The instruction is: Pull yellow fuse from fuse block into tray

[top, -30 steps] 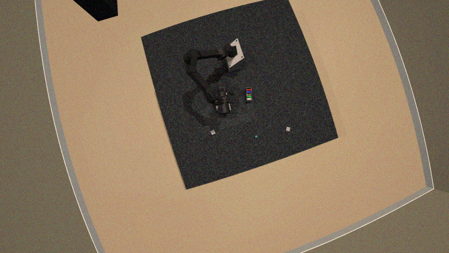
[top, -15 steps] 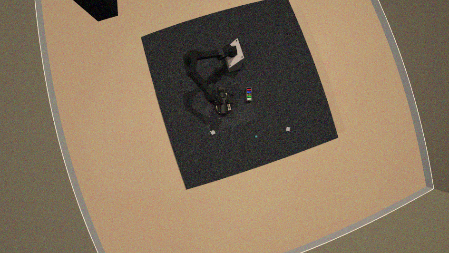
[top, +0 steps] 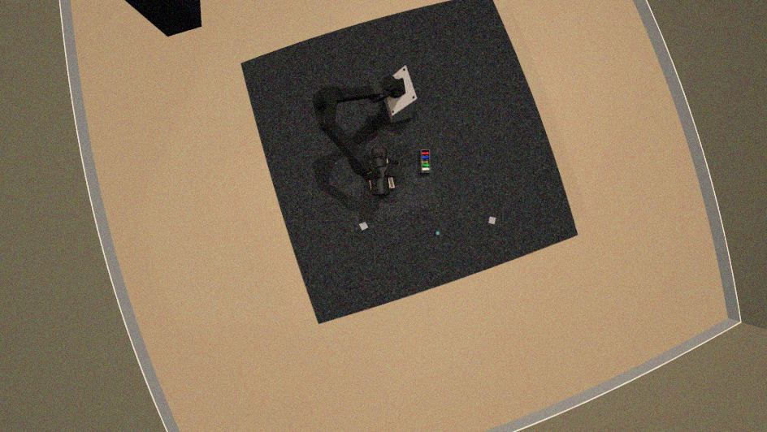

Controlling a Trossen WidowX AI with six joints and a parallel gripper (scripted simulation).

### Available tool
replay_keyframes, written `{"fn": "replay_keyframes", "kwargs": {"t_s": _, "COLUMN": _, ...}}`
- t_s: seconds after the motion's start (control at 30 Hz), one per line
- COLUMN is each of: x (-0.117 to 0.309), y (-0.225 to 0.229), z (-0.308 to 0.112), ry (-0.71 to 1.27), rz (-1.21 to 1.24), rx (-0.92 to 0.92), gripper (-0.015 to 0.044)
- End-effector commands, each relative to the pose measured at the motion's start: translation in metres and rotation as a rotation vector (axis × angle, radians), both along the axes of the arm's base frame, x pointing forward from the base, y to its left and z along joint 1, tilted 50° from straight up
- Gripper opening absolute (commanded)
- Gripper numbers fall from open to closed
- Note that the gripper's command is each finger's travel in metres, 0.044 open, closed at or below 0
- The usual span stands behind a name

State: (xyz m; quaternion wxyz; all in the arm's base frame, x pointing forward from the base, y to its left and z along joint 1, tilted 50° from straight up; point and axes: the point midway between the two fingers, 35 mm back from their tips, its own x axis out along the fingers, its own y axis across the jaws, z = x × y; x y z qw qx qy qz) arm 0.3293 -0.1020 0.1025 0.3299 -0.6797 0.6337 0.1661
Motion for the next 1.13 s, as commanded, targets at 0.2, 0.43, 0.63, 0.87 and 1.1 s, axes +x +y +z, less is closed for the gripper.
{"fn": "replay_keyframes", "kwargs": {"t_s": 0.2, "x": -0.006, "y": 0.029, "z": 0.022, "ry": 0.007, "rz": 0.005, "rx": 0.004, "gripper": 0.033}}
{"fn": "replay_keyframes", "kwargs": {"t_s": 0.43, "x": -0.006, "y": 0.029, "z": 0.022, "ry": 0.007, "rz": 0.005, "rx": 0.004, "gripper": 0.033}}
{"fn": "replay_keyframes", "kwargs": {"t_s": 0.63, "x": -0.007, "y": 0.029, "z": 0.02, "ry": 0.017, "rz": 0.007, "rx": 0.006, "gripper": 0.033}}
{"fn": "replay_keyframes", "kwargs": {"t_s": 0.87, "x": -0.007, "y": 0.029, "z": 0.02, "ry": 0.017, "rz": 0.007, "rx": 0.006, "gripper": 0.033}}
{"fn": "replay_keyframes", "kwargs": {"t_s": 1.1, "x": -0.007, "y": 0.029, "z": 0.02, "ry": 0.017, "rz": 0.007, "rx": 0.006, "gripper": 0.033}}
